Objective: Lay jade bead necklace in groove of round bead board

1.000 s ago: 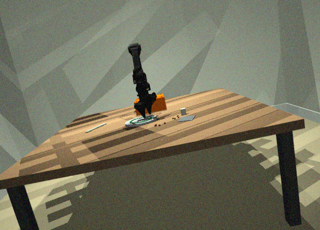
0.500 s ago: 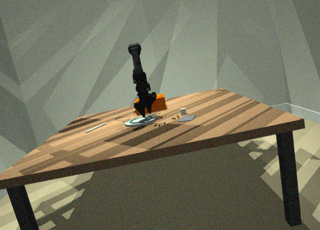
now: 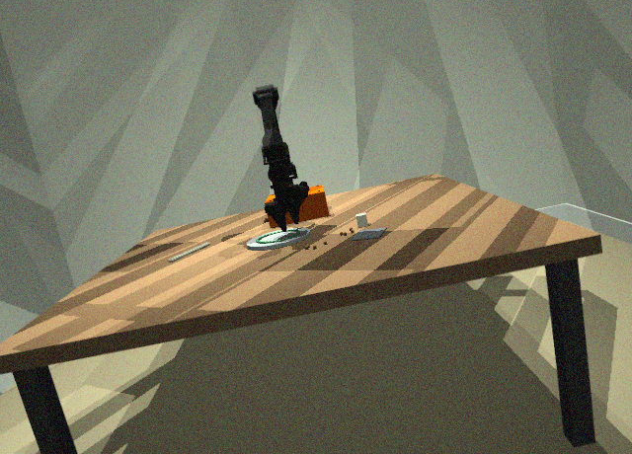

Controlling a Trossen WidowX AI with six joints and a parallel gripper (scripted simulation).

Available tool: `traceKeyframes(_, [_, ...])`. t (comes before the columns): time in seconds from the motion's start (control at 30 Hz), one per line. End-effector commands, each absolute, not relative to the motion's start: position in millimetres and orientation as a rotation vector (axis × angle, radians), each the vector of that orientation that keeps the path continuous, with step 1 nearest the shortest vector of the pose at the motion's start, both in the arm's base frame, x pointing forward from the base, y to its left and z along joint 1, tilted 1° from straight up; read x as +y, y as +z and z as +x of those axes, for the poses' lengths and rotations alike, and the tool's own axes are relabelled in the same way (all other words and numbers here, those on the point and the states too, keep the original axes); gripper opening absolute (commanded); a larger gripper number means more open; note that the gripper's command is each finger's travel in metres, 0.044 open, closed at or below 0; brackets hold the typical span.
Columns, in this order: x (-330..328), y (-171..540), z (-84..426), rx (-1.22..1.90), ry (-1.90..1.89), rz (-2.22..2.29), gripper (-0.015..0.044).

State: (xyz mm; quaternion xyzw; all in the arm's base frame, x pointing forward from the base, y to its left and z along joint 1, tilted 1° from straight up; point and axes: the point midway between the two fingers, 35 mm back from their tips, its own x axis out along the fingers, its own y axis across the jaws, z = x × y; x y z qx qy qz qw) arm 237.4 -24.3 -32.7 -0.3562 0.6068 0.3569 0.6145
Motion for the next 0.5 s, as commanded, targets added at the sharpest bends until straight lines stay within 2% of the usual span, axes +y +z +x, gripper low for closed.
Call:
traceKeyframes(0.0, [-24.6,-22.3,239.1,1.397,0.818,-0.820,0.0440])
traceKeyframes(0.17, [-24.6,45.9,234.5,1.396,0.821,-0.822,0.0440])
traceKeyframes(0.47, [-24.6,48.6,233.9,1.396,0.821,-0.822,0.0440])
